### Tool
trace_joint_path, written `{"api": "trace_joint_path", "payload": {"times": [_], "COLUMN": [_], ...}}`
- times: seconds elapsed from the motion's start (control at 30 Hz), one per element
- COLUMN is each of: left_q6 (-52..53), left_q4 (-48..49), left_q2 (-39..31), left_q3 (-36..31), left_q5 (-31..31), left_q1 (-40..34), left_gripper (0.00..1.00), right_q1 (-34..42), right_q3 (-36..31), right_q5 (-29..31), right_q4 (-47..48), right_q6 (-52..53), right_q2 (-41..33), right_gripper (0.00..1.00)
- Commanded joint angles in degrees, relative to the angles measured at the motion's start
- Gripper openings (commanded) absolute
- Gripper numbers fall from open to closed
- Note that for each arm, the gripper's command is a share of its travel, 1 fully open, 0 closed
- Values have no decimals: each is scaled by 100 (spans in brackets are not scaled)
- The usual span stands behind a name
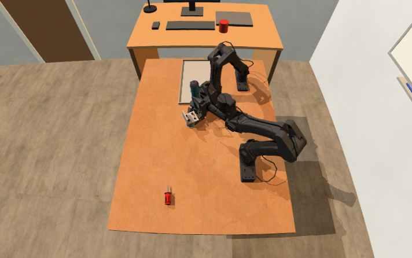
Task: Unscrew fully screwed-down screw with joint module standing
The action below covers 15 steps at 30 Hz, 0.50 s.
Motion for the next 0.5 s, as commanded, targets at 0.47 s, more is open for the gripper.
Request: {"api": "trace_joint_path", "payload": {"times": [0.47], "left_q6": [25], "left_q4": [880], "left_q2": [209], "left_q3": [492], "left_q5": [40], "left_q1": [44], "left_gripper": [42], "right_q1": [31], "right_q3": [-96], "right_q5": [-23], "right_q4": [-113], "right_q6": [36], "right_q2": [63], "right_gripper": [59]}}
